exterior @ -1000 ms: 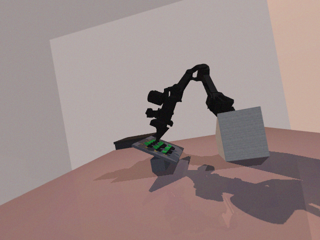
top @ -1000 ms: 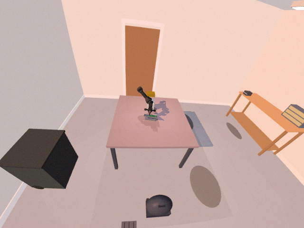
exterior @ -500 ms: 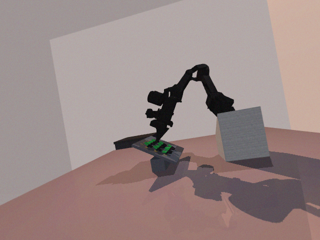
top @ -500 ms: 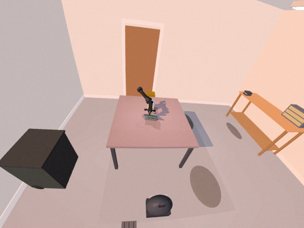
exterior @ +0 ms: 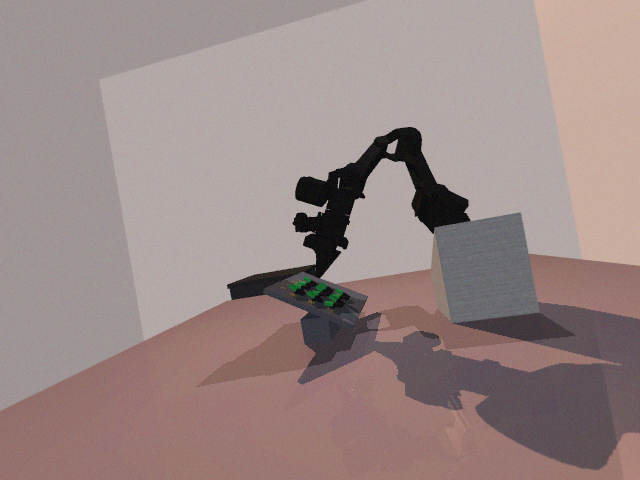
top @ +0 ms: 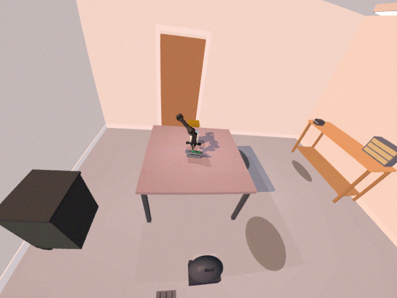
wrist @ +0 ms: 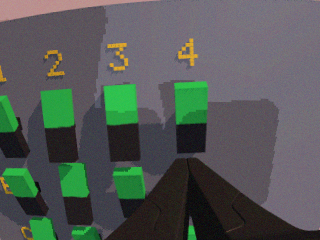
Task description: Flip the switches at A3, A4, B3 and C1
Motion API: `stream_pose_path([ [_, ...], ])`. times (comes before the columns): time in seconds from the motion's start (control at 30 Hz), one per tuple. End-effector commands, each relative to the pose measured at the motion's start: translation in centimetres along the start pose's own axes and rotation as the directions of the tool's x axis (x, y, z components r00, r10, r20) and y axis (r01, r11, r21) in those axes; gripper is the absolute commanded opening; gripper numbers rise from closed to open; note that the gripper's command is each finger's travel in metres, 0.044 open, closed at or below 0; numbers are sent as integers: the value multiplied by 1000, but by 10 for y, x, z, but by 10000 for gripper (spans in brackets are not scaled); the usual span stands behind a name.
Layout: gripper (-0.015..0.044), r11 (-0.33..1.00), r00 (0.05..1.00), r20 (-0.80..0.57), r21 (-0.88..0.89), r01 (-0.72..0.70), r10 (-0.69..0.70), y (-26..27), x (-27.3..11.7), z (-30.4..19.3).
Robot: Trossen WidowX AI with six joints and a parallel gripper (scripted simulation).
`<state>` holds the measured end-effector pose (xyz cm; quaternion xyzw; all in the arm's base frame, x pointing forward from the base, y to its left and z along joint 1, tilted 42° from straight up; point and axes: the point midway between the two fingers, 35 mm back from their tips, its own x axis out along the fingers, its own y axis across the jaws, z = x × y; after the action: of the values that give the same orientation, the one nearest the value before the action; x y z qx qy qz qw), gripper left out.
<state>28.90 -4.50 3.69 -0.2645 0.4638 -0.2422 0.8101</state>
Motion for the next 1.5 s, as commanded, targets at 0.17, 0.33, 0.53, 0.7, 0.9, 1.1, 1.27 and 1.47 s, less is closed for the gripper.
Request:
stream_pose_path([
  [0.17,0,1000,1000,-1,8,2,-2,-2,-49,4],
  [0.33,0,1000,1000,-2,8,0,0,23,-49,-12],
  [0.53,0,1000,1000,-8,8,0,0,30,-41,-17],
  [0.7,0,1000,1000,-26,9,2,-2,29,-14,-16],
  [0.9,0,1000,1000,-26,9,2,-2,29,-14,-16],
  [1.1,0,1000,1000,-25,8,3,-3,28,-4,-16],
  [1.27,0,1000,1000,-25,9,3,-3,28,1,-16],
  [1.47,0,1000,1000,-25,9,3,-3,28,10,-16],
])
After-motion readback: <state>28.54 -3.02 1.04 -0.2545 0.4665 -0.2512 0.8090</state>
